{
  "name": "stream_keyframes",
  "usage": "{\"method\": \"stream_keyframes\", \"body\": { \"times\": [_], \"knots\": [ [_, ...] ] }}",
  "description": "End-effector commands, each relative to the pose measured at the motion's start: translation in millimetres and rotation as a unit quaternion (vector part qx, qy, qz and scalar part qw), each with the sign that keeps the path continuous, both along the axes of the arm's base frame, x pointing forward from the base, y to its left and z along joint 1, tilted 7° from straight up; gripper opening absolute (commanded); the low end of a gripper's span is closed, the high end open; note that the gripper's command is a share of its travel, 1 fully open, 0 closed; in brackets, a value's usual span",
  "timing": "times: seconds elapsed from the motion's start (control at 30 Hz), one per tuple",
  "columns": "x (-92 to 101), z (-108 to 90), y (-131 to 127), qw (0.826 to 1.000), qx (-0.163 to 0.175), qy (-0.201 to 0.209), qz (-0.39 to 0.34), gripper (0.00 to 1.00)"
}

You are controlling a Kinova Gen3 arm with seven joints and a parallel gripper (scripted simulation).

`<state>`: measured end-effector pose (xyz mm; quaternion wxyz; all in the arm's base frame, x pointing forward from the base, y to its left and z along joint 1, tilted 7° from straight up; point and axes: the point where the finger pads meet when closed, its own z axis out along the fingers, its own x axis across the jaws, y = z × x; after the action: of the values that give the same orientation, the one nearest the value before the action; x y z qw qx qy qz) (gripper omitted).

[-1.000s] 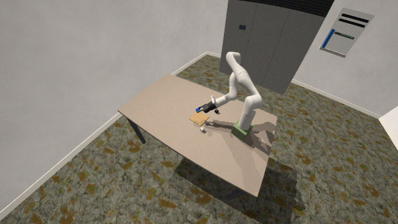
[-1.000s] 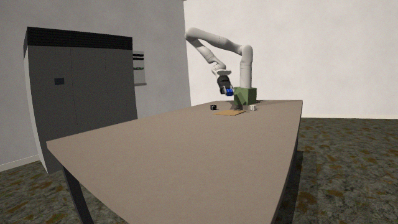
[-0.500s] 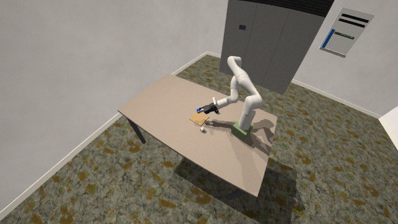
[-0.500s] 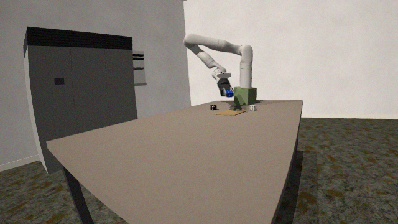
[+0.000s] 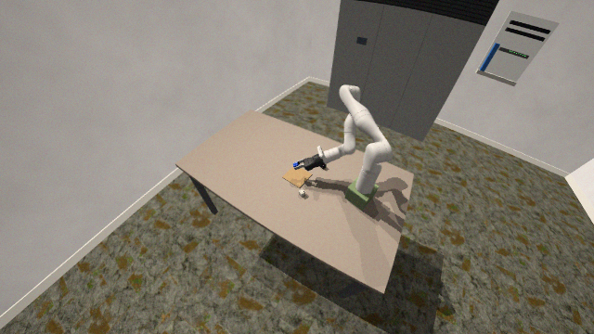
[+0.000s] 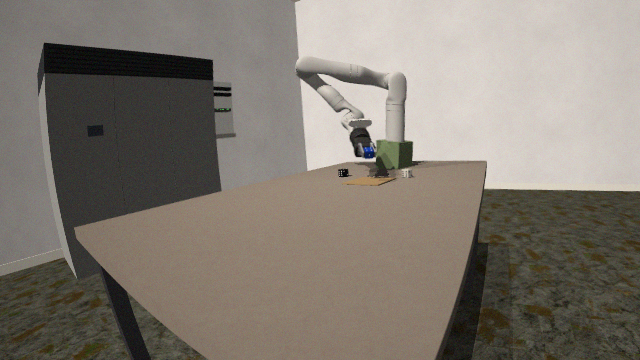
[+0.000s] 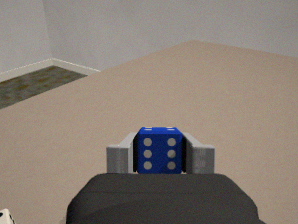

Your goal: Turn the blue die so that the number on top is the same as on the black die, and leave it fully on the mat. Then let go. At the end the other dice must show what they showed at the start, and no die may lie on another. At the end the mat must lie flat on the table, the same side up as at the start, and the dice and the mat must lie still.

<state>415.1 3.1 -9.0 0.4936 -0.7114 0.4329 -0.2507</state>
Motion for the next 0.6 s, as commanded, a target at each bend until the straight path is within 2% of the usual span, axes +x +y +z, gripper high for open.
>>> {"method": "stream_keyframes", "body": {
  "times": [0.0,0.13,0.57],
  "knots": [
    [-0.3,-6.8,2,1.0,0.002,0.001,0.0,0.57],
    [0.0,-12.5,2,1.0,0.002,0.001,0.0,0.57],
    [1.7,-53.4,7,1.0,0.002,0.001,0.0,0.57]
  ]
}}
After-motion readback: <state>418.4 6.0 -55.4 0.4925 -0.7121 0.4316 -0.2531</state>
